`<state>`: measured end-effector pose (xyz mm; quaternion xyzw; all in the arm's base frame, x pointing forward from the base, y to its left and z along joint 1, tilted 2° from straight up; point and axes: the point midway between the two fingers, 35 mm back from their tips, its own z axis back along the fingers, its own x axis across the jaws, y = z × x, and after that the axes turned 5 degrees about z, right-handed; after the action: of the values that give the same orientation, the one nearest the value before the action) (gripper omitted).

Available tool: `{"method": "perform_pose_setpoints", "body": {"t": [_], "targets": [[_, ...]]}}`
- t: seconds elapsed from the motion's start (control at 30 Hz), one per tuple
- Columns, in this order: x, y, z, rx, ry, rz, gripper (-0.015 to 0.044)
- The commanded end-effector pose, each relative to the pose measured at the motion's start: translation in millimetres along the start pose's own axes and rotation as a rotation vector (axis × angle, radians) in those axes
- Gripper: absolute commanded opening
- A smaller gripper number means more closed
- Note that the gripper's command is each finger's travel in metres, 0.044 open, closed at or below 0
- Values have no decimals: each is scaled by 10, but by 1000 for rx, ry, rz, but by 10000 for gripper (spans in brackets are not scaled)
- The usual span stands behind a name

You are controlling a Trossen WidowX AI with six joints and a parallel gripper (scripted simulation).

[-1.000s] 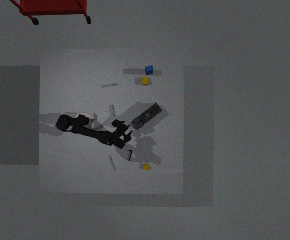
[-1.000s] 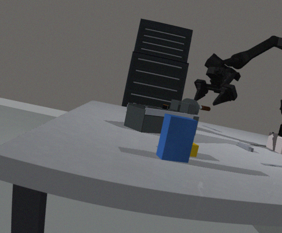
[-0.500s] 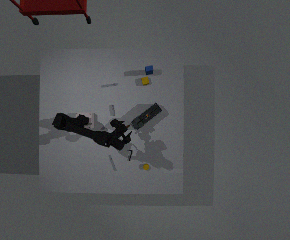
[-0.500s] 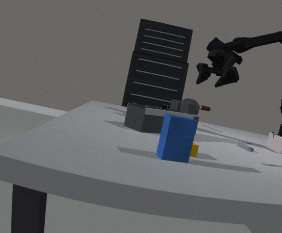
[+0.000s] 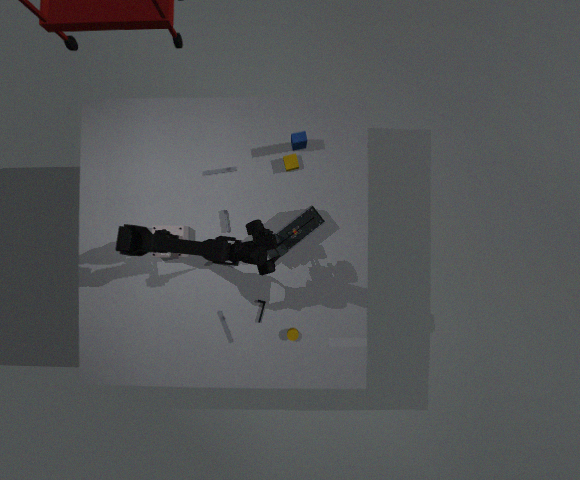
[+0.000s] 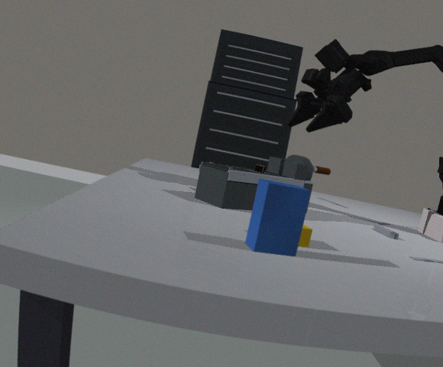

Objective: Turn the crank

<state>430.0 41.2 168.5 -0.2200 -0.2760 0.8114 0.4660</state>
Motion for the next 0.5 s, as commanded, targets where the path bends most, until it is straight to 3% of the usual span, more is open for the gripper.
{"method": "perform_pose_setpoints", "body": {"t": [0.0,0.17,0.47], "targets": [[96,-286,-129,-35,107,-96,440],[136,-345,-199,-52,141,-129,440],[205,-9,-623,-52,141,-129,440]]}}
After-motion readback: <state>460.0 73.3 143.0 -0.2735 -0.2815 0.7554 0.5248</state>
